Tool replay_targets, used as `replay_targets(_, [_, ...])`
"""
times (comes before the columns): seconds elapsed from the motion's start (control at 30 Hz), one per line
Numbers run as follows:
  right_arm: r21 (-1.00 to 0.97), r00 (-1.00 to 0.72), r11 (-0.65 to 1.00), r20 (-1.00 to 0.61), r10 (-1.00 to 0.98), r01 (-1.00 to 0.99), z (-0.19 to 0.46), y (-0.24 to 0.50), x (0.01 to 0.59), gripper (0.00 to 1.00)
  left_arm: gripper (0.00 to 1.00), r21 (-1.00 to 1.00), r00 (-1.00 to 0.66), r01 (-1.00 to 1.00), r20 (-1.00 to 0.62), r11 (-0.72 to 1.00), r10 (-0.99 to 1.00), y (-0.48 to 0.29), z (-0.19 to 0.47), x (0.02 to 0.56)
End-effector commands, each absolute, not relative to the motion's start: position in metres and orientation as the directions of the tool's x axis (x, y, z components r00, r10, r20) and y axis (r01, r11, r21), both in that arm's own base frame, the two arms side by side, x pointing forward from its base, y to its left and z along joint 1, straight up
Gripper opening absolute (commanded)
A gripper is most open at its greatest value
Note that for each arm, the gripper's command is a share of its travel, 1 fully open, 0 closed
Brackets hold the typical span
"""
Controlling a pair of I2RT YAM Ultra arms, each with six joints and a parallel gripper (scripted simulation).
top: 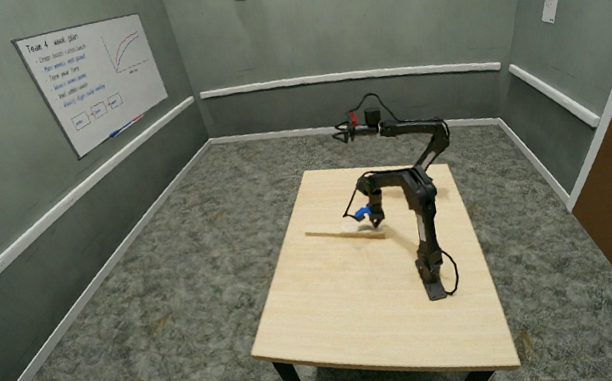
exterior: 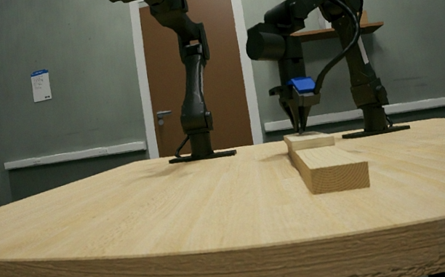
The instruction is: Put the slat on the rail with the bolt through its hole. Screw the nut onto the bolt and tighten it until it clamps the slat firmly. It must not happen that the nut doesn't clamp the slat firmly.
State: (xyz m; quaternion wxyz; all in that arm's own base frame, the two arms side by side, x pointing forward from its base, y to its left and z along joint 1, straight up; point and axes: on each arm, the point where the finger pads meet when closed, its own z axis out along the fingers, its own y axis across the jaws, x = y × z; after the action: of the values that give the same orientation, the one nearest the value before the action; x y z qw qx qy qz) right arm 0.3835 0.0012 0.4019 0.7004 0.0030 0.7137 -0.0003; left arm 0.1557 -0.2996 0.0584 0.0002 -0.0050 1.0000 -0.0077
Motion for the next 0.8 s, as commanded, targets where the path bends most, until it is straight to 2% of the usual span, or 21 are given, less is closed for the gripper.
replay_targets(0.0, [0.000, 0.013, 1.000, -1.000, 0.000, 0.000, 0.4119, 0.0010, 0.3806, 1.00, 0.12, -0.005, -0.995, 0.102, -0.013, 0.995, 0.102, -0.2983, 0.0532, 0.1542])
replay_targets(0.77, [0.000, 0.013, 1.000, -1.000, 0.000, 0.000, 0.4119, 0.0010, 0.3806, 1.00, 0.12, -0.006, -0.867, 0.498, -0.025, 0.867, 0.498, -0.3012, 0.0531, 0.1556])
